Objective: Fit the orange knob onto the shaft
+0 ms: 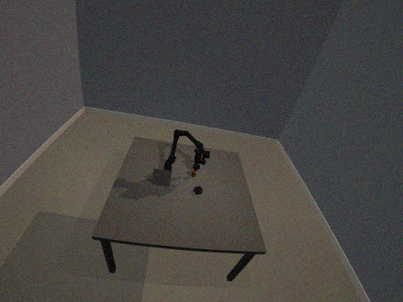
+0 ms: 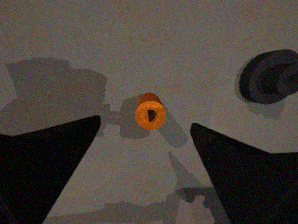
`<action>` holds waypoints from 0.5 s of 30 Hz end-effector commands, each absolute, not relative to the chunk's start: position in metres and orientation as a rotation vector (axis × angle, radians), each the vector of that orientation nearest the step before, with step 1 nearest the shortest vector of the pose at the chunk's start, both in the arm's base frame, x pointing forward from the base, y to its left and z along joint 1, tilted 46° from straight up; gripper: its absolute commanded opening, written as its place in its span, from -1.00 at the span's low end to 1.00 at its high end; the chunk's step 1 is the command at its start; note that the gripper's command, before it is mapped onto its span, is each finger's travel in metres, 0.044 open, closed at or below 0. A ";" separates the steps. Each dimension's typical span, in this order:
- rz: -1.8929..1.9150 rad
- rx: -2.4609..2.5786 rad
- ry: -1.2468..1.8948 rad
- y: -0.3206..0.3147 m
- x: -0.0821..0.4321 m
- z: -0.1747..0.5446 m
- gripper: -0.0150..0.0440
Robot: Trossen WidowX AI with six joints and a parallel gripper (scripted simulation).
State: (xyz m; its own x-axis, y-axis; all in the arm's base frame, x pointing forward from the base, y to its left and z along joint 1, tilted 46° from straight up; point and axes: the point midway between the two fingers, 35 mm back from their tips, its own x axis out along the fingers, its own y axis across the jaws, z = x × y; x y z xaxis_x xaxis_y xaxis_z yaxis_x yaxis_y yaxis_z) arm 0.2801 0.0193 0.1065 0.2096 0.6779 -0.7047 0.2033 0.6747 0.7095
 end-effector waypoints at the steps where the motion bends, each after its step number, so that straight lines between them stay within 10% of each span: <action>1: 0.387 0.844 1.395 0.020 0.275 0.099 1.00; 15: 0.387 0.844 1.394 0.032 0.279 0.087 1.00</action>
State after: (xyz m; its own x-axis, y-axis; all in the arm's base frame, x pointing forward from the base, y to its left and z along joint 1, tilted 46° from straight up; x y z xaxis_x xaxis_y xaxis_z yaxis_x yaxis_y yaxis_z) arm 0.2785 0.0277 0.0909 0.1825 0.6880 -0.7024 0.2295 0.6649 0.7108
